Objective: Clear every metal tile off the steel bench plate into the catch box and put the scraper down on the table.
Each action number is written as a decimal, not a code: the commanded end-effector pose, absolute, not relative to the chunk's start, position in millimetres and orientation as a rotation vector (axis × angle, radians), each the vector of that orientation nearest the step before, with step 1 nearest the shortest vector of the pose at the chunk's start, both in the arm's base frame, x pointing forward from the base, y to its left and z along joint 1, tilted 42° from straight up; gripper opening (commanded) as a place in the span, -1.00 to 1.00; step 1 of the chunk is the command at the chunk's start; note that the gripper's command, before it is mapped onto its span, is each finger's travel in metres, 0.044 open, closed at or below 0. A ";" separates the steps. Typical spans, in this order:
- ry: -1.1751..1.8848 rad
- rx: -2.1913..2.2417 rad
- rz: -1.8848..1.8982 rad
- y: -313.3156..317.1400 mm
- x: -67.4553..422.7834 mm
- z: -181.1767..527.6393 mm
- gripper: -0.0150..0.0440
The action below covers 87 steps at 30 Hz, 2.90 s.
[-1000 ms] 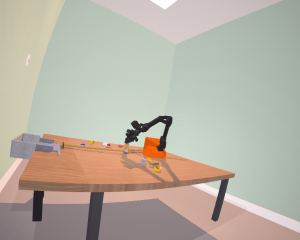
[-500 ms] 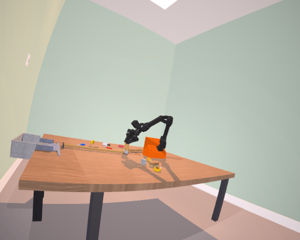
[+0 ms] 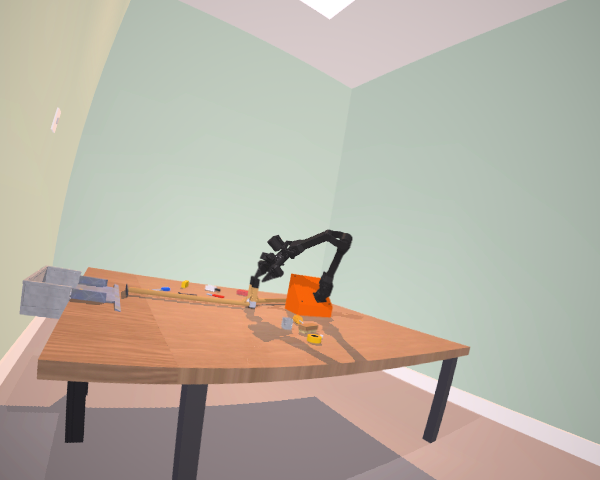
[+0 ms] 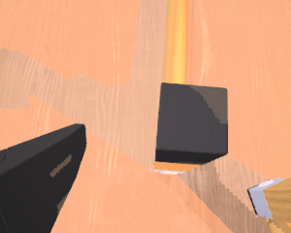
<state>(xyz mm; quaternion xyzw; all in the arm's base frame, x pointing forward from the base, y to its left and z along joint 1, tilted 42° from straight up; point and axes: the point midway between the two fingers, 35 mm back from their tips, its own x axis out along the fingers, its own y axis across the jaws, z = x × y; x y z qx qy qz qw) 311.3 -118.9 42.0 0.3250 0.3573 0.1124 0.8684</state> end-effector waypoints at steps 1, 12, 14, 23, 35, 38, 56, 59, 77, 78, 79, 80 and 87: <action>0.737 0.673 0.237 -123.6 305.1 50.3 1.00; 0.585 0.718 0.170 -159.8 306.1 80.4 1.00; 0.547 0.728 0.155 -169.0 305.3 88.5 1.00; 0.383 0.755 0.103 -207.3 295.5 126.3 1.00; 0.202 0.758 0.062 -247.5 268.4 177.0 1.00; 0.164 0.753 0.056 -255.3 259.7 189.3 1.00; 0.051 0.715 0.036 -277.8 218.8 235.8 1.00; 0.051 0.715 0.036 -277.8 218.8 235.8 1.00; 0.051 0.715 0.036 -277.8 218.8 235.8 1.00; 0.051 0.715 0.036 -277.8 218.8 235.8 1.00; 0.051 0.715 0.036 -277.8 218.8 235.8 1.00; 0.051 0.715 0.036 -277.8 218.8 235.8 1.00; 0.061 0.721 0.038 -275.9 224.1 230.5 1.00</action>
